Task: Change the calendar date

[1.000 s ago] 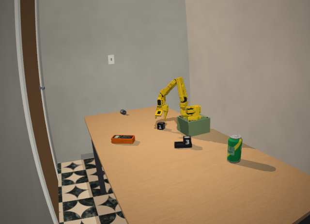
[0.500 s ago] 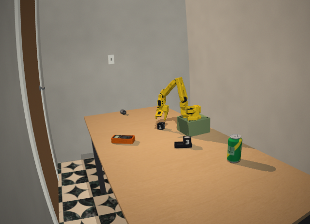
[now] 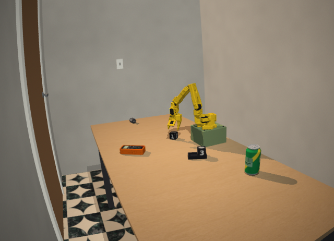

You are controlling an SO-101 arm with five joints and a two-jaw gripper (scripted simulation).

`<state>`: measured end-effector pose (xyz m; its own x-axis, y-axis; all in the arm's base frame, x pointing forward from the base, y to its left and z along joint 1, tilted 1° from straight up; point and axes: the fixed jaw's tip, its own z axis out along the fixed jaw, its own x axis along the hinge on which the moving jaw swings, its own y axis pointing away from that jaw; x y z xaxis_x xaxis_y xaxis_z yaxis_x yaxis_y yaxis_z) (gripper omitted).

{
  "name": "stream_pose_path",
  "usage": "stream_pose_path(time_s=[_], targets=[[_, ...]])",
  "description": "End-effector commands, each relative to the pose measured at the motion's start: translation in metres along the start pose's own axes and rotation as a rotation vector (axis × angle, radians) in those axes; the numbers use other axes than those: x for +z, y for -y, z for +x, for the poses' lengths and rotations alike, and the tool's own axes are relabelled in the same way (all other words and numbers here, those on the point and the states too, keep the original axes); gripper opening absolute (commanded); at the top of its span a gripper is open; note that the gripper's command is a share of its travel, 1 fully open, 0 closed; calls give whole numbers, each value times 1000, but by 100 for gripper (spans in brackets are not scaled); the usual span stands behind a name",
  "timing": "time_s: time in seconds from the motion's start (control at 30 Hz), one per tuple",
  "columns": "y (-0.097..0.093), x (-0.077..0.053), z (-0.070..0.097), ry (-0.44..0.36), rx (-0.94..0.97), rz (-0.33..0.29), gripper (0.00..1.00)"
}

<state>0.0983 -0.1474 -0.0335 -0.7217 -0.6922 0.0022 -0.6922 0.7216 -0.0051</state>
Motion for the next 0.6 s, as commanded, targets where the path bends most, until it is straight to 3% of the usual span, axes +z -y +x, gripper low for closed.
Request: stream_pose_path(time_s=[0.0,0.57], targets=[[-3,6,1,3,0,-12,35],[-3,29,0,3,0,-12,35]])
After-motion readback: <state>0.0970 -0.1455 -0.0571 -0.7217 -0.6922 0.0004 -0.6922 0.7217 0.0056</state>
